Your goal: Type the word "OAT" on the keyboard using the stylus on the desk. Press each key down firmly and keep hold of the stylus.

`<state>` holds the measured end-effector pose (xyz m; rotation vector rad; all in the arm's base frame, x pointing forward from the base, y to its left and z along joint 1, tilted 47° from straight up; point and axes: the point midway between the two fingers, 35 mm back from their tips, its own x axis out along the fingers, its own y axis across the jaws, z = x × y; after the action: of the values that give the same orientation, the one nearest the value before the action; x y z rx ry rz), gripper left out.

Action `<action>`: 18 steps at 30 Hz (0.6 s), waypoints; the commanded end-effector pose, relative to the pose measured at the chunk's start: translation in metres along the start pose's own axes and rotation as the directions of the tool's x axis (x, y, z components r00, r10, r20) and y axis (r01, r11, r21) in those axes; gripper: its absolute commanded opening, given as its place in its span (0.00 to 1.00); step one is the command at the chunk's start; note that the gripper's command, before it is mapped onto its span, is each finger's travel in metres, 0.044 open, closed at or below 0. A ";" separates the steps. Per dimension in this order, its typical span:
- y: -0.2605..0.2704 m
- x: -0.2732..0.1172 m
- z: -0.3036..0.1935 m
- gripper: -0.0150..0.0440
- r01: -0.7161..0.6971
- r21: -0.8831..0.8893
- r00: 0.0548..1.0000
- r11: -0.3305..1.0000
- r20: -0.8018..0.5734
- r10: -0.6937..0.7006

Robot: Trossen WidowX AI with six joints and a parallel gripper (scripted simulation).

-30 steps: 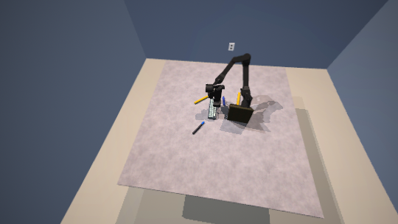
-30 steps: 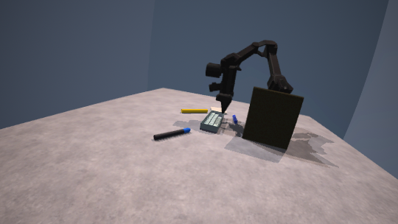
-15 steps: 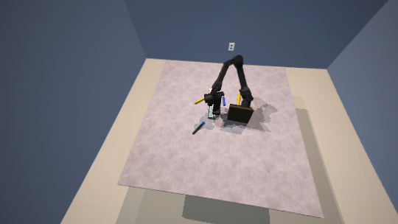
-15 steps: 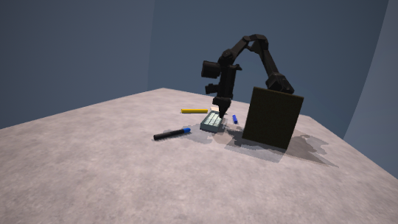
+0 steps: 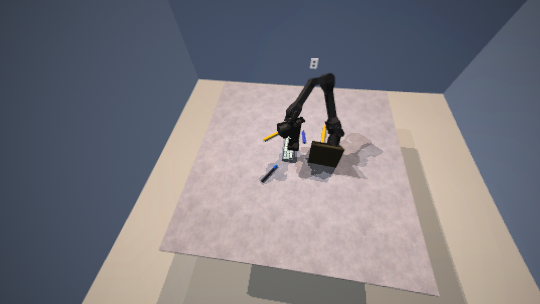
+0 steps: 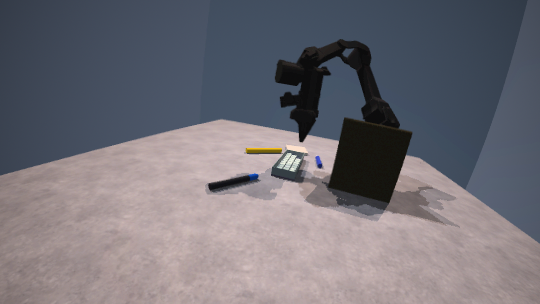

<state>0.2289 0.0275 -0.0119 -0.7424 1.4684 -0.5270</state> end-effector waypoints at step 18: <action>-0.001 0.001 0.000 0.25 0.002 0.002 1.000 1.000 -0.008 -0.002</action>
<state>0.2287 0.0260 -0.0125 -0.7407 1.4747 -0.5333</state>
